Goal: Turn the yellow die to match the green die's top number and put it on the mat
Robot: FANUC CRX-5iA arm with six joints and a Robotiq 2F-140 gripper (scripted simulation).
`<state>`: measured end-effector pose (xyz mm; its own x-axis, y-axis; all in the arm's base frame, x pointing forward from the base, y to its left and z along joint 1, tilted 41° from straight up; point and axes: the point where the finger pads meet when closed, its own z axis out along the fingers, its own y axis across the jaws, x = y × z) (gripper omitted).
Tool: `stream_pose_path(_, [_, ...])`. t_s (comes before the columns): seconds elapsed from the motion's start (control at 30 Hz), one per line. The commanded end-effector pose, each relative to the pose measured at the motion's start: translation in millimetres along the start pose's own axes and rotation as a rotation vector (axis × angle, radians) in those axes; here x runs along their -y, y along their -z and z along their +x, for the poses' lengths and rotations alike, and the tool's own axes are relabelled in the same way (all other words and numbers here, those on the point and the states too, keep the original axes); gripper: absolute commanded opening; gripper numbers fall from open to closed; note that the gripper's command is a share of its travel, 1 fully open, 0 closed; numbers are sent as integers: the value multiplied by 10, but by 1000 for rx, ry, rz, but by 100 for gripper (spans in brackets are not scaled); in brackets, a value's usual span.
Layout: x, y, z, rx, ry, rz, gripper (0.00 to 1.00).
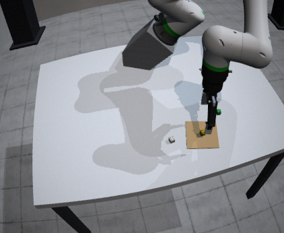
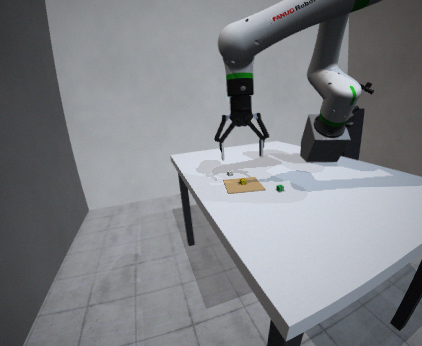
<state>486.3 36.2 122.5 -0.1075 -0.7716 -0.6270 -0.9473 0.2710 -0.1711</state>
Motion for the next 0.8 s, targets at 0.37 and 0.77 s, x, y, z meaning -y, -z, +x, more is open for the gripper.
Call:
stream_pose_path(0.37, [1, -24, -2, 12, 327, 3, 21])
stream_pose_path(0.77, [1, -24, -2, 12, 327, 3, 21])
